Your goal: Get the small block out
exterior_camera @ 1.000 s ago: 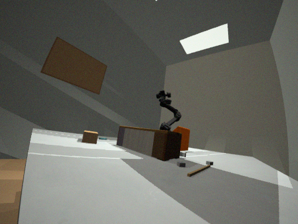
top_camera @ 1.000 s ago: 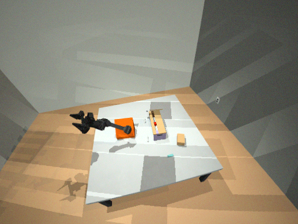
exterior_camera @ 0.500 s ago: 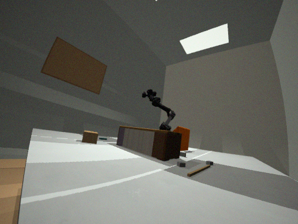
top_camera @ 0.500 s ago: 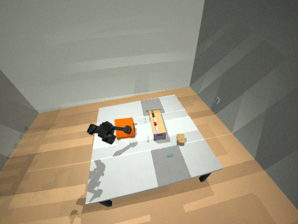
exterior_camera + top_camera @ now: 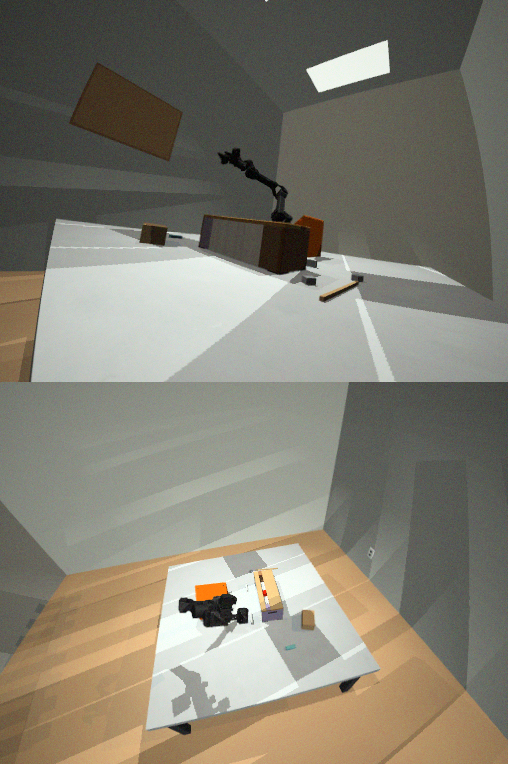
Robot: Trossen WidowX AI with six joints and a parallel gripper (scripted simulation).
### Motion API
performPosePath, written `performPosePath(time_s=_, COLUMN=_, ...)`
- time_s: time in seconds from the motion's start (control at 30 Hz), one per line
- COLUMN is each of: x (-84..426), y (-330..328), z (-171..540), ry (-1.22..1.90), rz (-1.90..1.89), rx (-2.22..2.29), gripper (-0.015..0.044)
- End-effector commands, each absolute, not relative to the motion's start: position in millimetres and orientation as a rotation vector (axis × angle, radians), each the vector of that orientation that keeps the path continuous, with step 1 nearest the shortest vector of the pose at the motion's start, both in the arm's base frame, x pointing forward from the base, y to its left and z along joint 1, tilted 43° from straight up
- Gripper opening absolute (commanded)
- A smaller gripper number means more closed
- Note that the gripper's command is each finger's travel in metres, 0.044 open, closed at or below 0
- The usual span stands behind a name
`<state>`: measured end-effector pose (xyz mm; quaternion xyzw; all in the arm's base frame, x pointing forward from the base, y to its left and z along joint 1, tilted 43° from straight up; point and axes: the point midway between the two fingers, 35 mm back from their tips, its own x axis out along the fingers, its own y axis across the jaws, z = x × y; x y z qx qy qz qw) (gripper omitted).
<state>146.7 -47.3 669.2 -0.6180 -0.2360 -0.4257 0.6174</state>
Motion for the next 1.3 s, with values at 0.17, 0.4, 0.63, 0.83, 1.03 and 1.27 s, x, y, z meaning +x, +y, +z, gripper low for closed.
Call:
performPosePath(time_s=0.17, x=277.3, y=-47.0, z=598.7, ry=-0.281, rz=-0.607, rx=-1.307, gripper=0.04)
performPosePath(time_s=0.4, x=353.6, y=-25.3, z=524.6, ry=-0.065, rz=-0.356, rx=-1.233, gripper=0.04)
performPosePath(time_s=0.63, x=413.2, y=5.4, z=431.7, ry=0.199, rz=-0.124, rx=-1.199, gripper=0.04)
performPosePath(time_s=0.83, x=441.9, y=38.0, z=339.7, ry=0.458, rz=0.065, rx=-1.193, gripper=0.04)
performPosePath(time_s=1.03, x=444.2, y=71.4, z=243.0, ry=0.749, rz=0.236, rx=-1.219, gripper=0.04)
performPosePath(time_s=1.27, x=414.0, y=101.7, z=140.0, ry=1.112, rz=0.395, rx=-1.31, gripper=0.04)
